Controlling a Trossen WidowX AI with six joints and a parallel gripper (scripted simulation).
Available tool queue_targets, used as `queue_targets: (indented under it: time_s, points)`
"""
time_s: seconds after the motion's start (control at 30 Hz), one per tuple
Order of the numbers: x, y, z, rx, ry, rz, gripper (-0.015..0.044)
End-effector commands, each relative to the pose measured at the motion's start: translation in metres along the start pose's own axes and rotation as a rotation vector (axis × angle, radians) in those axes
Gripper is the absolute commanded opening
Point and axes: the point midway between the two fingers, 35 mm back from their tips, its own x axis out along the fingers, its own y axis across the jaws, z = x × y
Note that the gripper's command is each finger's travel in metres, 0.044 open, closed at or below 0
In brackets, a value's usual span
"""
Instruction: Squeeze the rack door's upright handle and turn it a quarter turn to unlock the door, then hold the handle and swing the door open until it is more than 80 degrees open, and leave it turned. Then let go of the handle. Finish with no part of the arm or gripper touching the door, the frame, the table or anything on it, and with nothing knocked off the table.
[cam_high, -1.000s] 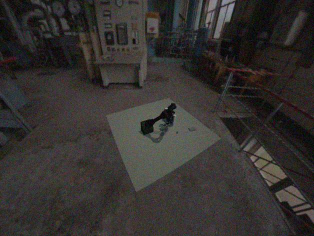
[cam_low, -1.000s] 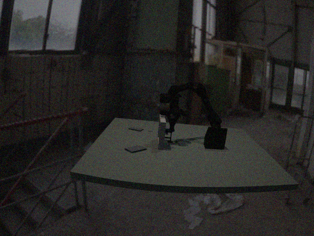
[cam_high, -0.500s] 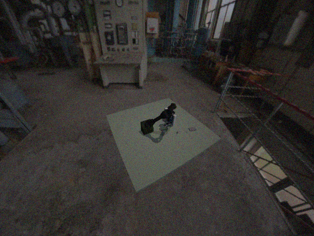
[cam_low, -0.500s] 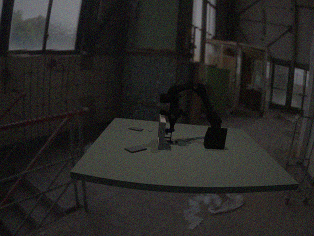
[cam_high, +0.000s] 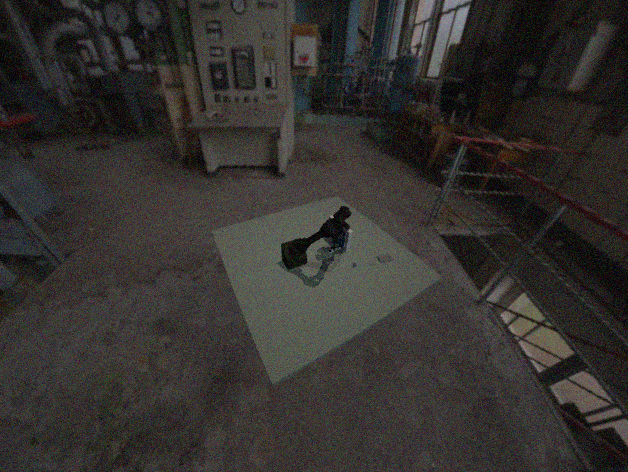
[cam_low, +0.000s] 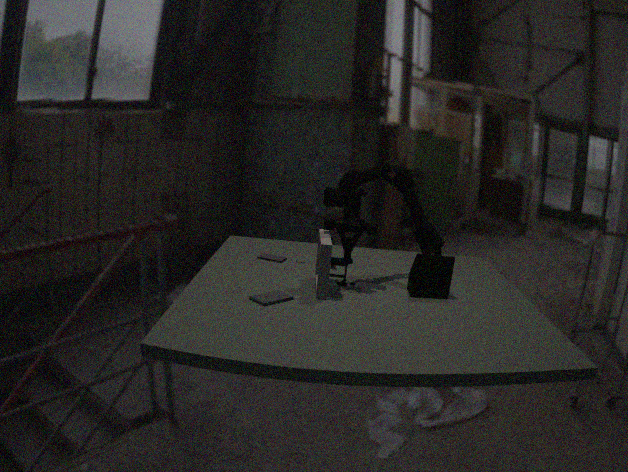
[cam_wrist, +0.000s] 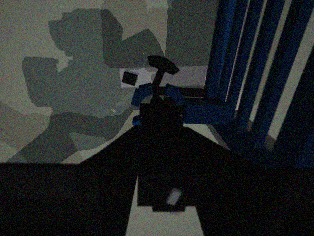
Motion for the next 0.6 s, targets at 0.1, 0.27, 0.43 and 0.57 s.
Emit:
queue_targets:
  time_s: [0.1,0.27,0.43,0.57]
  points:
    - [-0.001,0.01,0.004,0.144,-0.005,-0.002,0.002]
    - [-0.001,0.017,0.008,0.231,-0.005,-0.002,0.002]
    - [-0.001,0.026,0.013,0.31,-0.005,-0.001,0.002]
    - [-0.001,0.033,0.017,0.373,-0.006,-0.001,0.002]
